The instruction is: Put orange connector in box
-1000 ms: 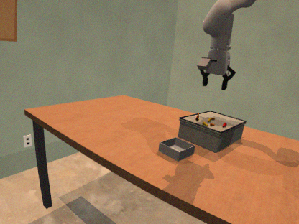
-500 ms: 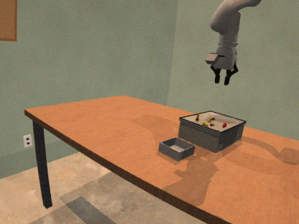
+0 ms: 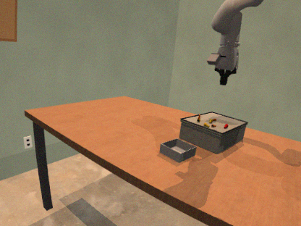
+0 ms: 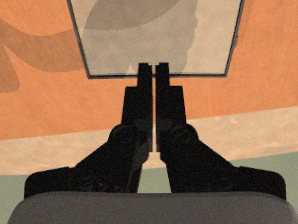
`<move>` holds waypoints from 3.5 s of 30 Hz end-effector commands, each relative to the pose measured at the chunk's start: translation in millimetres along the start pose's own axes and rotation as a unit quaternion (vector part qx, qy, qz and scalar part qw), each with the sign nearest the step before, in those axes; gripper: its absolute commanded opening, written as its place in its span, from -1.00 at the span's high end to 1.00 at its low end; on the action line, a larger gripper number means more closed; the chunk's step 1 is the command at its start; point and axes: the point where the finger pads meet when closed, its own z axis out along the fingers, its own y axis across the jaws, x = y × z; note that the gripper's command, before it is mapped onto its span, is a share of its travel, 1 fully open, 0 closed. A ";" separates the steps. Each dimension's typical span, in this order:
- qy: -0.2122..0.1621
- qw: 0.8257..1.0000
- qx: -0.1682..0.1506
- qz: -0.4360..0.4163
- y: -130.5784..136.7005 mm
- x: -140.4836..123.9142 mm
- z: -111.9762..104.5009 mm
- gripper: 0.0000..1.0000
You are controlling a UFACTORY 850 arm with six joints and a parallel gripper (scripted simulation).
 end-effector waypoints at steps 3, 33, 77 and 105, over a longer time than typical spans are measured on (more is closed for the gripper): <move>0.000 1.000 -0.001 0.000 0.8 0.0 -1.0 1.00; -0.001 0.960 -0.001 -0.280 65.8 56.5 120.2 0.49; 0.000 0.960 -0.001 -0.280 68.1 56.2 163.7 0.49; 0.000 0.960 -0.001 -0.280 68.1 56.2 177.6 0.97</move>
